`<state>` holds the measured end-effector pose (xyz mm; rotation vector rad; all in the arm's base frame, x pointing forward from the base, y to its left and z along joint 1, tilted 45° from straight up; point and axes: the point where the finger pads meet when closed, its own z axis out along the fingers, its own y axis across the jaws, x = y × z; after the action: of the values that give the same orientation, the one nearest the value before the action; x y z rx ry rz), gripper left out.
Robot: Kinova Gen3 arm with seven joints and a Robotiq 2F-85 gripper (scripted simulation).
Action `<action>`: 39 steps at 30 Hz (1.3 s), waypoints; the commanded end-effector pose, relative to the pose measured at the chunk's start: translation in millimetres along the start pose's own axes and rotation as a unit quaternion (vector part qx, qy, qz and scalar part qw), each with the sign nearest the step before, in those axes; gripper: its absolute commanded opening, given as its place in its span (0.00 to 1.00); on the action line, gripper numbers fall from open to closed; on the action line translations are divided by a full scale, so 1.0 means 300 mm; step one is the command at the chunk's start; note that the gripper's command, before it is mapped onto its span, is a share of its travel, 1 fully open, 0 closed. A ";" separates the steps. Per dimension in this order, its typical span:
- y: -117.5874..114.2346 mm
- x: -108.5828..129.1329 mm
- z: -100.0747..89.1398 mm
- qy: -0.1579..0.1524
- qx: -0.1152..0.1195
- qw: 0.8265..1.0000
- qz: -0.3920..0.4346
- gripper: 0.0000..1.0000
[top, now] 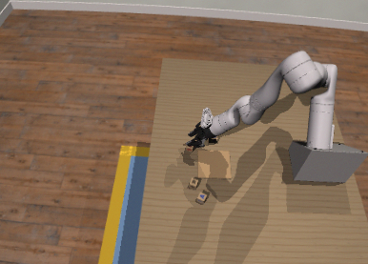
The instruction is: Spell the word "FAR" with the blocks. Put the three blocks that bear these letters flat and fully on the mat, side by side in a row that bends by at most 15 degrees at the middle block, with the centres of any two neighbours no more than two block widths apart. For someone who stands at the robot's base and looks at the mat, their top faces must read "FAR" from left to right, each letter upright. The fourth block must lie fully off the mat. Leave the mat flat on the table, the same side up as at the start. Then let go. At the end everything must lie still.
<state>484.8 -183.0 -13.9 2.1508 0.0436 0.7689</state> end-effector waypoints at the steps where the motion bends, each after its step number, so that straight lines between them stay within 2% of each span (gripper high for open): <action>1: -0.008 0.038 -0.007 -0.018 0.005 1.000 0.013 0.46; 2: -0.008 0.038 -0.007 -0.018 0.005 1.000 0.013 0.46; 17: -0.010 0.062 -0.034 -0.169 0.009 0.986 0.011 0.46; 19: -0.010 0.062 -0.034 -0.169 0.009 0.986 0.011 0.46; 33: 0.002 0.081 -0.051 -0.285 0.007 0.959 0.009 0.46; 39: 0.001 0.084 -0.053 -0.307 0.007 0.952 0.009 0.46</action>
<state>494.5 -163.8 6.5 2.3067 -0.2758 0.1076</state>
